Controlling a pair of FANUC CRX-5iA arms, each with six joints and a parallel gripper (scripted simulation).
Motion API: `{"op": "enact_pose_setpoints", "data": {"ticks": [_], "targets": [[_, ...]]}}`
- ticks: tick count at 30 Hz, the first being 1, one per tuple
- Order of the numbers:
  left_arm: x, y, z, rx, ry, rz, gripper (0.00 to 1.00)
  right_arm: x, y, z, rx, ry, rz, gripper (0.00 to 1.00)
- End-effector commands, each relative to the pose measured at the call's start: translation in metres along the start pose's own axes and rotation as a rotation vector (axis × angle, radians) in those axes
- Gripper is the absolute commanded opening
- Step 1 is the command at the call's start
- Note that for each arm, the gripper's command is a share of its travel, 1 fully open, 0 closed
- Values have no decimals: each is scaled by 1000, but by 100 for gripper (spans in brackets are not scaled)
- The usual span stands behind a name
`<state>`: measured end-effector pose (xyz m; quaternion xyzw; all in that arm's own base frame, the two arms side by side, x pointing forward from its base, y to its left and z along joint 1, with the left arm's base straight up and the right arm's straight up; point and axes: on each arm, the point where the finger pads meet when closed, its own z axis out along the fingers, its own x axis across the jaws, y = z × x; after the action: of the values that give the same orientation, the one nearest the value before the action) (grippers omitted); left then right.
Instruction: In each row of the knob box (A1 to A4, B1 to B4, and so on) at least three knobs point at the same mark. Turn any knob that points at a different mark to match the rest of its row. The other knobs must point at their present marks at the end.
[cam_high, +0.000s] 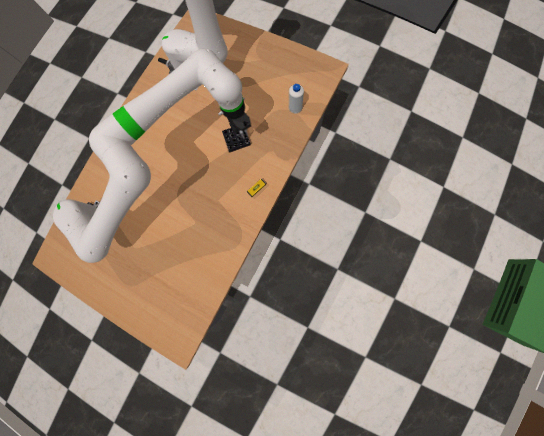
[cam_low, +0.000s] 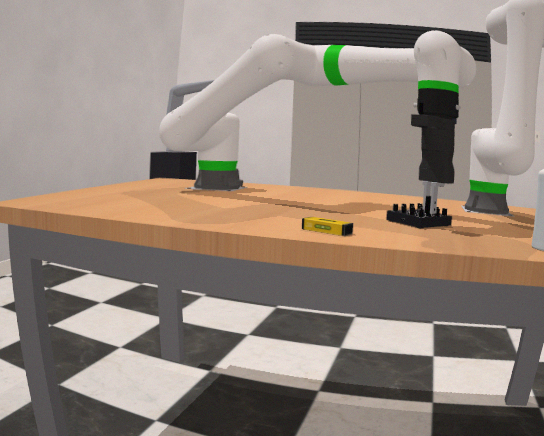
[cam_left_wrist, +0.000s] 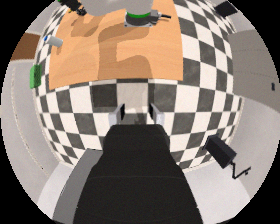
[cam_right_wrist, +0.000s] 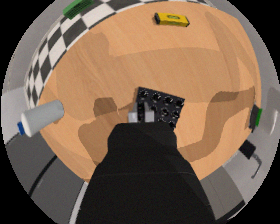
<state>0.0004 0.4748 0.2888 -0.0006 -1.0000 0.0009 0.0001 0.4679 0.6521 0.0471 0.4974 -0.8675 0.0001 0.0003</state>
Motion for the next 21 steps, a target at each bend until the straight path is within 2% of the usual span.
{"op": "enact_pose_setpoints", "data": {"ticks": [1,18,21], "targets": [[0,0,-1,-2,0,0,100,-1,0,-2,1,-3,0,46],[0,0,-1,-2,0,0,100,-1,0,-2,1,-3,0,46],[0,0,-1,-2,0,0,100,-1,0,-7,1,-3,0,46]]}}
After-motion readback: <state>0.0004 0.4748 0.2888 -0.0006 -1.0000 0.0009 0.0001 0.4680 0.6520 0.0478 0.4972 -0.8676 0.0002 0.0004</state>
